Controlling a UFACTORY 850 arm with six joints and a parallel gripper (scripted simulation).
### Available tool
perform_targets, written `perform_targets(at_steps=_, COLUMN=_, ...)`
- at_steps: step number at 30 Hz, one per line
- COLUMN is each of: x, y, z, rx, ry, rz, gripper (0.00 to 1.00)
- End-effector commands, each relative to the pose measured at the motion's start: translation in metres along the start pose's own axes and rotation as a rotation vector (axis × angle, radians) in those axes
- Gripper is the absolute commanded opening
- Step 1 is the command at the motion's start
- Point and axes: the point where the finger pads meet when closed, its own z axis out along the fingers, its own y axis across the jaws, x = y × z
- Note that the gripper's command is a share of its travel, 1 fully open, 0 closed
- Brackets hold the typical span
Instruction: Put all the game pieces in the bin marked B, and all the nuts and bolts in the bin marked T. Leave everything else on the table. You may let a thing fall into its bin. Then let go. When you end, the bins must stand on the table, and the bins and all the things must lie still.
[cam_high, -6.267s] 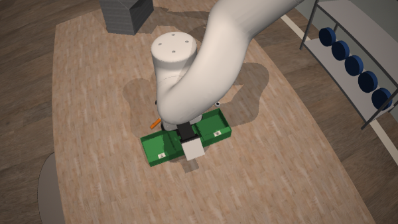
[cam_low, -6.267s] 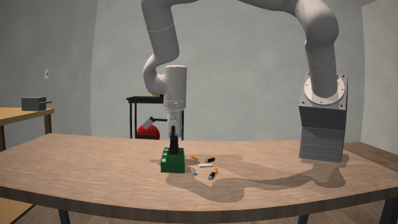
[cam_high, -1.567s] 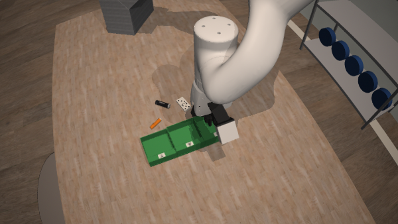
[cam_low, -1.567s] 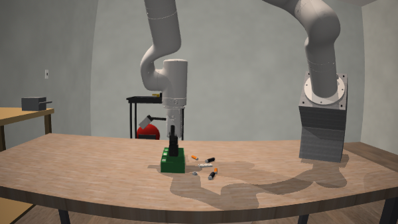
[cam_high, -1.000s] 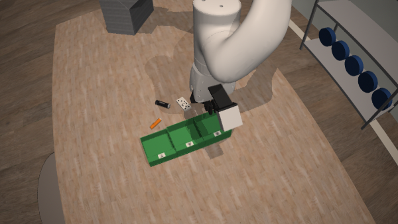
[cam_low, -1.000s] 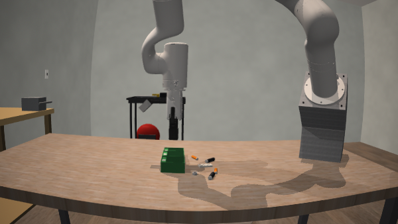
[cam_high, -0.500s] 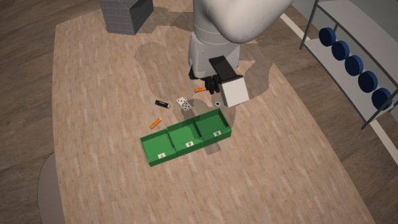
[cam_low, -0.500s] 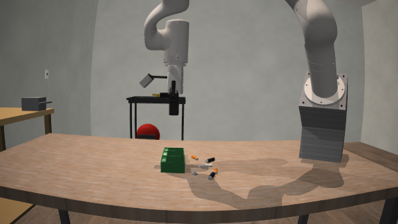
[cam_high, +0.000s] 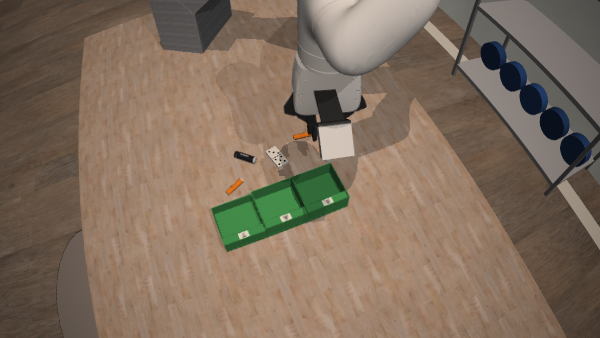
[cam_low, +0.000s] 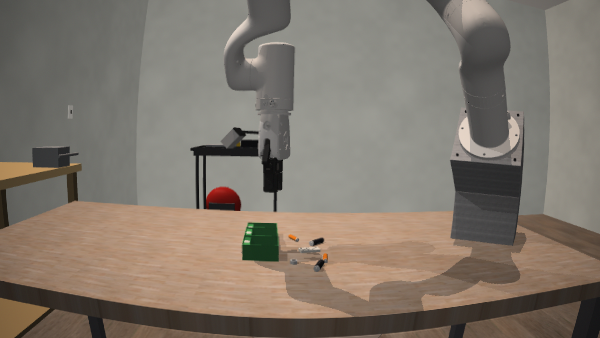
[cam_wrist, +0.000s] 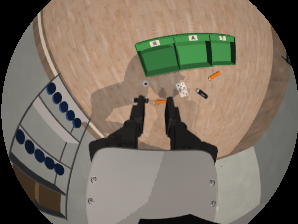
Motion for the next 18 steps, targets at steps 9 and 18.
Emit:
perform_targets(at_steps=9, x=-0.047, y=-0.021, z=0.075, rx=-0.001, ry=0.009, rz=0.250, gripper=0.30)
perform_targets(at_steps=18, x=-0.060, y=-0.027, z=0.090, rx=-0.001, ry=0.009, rz=0.250, gripper=0.30)
